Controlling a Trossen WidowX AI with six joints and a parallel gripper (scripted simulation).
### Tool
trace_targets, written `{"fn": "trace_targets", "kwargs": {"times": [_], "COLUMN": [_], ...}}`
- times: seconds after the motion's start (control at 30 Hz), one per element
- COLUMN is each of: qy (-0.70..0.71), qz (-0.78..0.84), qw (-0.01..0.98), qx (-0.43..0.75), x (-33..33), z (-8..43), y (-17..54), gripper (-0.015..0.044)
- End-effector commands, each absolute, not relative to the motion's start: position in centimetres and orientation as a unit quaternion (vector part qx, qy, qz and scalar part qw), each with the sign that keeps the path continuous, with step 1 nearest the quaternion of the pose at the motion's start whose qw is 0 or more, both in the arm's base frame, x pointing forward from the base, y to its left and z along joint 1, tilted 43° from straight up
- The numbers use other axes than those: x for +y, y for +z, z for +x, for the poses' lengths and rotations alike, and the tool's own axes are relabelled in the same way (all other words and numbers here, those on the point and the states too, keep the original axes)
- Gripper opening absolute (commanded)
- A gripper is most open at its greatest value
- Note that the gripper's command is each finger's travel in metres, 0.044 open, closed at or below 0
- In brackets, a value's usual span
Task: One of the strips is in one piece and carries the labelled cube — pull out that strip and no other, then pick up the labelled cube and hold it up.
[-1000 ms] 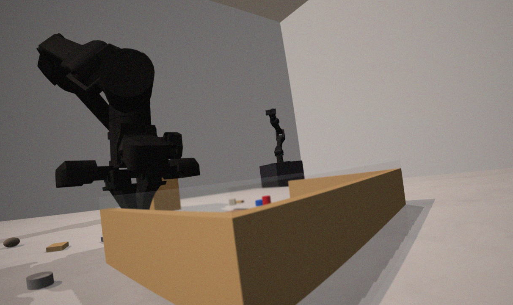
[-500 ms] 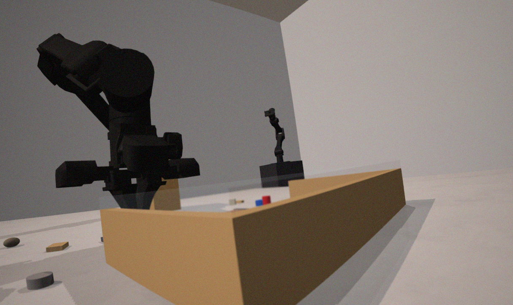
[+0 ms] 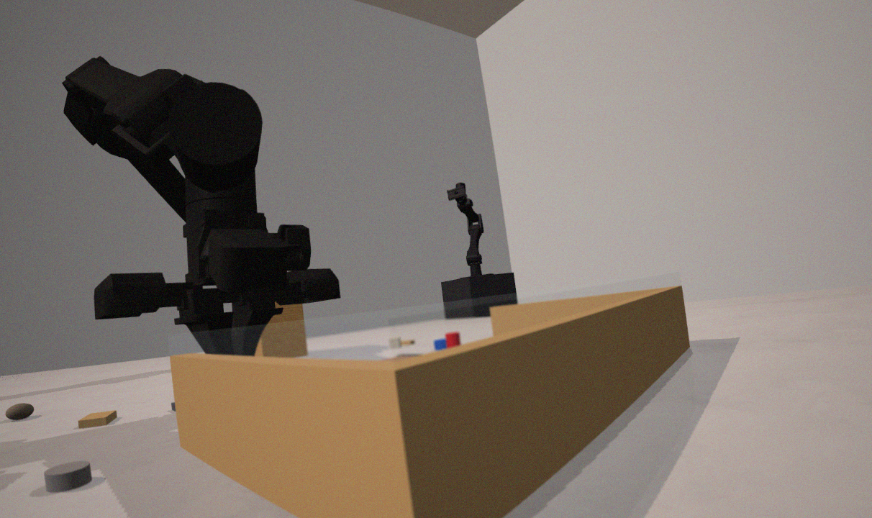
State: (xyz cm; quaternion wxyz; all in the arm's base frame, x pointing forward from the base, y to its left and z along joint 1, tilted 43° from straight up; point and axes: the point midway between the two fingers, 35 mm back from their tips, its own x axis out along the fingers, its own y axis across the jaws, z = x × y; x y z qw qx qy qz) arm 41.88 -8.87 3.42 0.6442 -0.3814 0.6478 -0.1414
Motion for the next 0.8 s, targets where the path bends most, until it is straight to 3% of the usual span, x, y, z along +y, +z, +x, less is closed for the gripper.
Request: {"fn": "trace_targets", "kwargs": {"times": [0.0,0.77], "qy": [-0.14,-0.14], "qz": [-0.381,-0.381], "qw": [0.644,0.643], "qx": [0.649,0.649], "x": [-9.0,-9.7], "z": [41.9,40.3], "y": [3.2,3.4], "gripper": [0.0,0.0]}}
